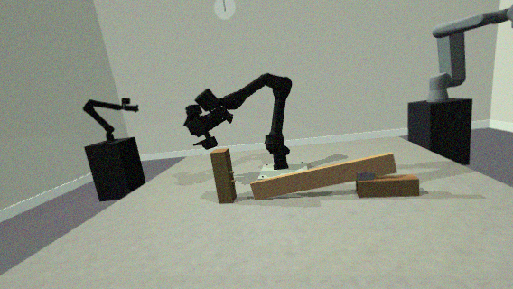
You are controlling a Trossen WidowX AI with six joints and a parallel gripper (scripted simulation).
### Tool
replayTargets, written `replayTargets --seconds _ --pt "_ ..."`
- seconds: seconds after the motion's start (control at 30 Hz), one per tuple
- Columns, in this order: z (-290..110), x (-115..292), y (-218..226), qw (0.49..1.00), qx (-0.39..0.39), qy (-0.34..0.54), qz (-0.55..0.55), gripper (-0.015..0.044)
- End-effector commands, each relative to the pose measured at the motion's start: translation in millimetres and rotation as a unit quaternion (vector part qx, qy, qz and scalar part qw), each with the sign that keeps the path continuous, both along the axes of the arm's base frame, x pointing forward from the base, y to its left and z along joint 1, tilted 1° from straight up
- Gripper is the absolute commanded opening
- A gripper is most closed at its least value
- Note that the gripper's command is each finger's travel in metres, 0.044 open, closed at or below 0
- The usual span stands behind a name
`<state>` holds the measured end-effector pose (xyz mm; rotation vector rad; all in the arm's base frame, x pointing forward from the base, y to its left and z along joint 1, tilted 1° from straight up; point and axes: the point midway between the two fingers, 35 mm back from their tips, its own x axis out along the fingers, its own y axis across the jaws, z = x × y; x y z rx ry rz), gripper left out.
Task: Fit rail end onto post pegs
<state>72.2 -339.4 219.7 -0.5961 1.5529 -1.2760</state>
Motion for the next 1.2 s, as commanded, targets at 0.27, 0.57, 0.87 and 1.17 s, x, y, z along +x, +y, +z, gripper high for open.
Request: replayTargets --seconds 0.27,0.57,0.87,1.17 --pt "28 147 58 0.937 0.067 0.047 0.338 0.044" --pt "33 217 126 0.851 0.097 0.077 0.51 0.044" --pt "12 256 179 0.793 0.144 0.087 0.586 0.044" --pt "-72 251 290 0.6 0.368 0.211 0.678 0.044"
